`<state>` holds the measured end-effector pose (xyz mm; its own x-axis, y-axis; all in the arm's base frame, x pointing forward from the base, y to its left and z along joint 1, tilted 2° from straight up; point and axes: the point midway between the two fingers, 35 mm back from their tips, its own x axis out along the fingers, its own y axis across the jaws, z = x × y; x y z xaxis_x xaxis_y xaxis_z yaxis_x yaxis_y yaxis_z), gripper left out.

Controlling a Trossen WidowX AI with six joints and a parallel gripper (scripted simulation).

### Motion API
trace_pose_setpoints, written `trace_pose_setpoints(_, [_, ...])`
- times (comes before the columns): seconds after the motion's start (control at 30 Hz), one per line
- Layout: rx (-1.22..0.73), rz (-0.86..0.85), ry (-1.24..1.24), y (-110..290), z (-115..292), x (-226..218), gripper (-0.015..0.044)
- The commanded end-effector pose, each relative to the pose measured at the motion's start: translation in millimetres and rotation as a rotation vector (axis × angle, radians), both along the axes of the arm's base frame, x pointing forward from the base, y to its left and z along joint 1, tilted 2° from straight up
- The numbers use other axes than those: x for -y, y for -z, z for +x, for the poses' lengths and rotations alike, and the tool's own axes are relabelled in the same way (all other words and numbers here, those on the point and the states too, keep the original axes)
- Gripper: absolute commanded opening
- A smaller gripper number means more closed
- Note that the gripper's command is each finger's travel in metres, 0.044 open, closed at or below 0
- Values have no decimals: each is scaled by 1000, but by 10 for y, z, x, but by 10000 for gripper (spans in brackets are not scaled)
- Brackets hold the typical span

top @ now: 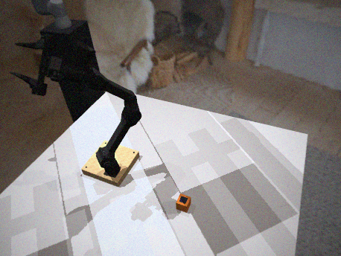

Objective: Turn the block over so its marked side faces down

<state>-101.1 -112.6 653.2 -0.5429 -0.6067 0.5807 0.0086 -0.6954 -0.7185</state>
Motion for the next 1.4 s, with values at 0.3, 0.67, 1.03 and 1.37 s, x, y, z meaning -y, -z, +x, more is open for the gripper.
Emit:
trace_pose_setpoints(0.3, [191, 147, -288, 436, -24, 859, 440])
trace_pose_setpoints(0.67, [368, 404, -605, 1122, 530, 1882, 440])
trace_pose_setpoints(1.03, [537, 790, -911, 2106, 1798, 2495, 440])
trace_pose_setpoints(1.37, [666, 1192, -1066, 3029, 3098, 2318, 440])
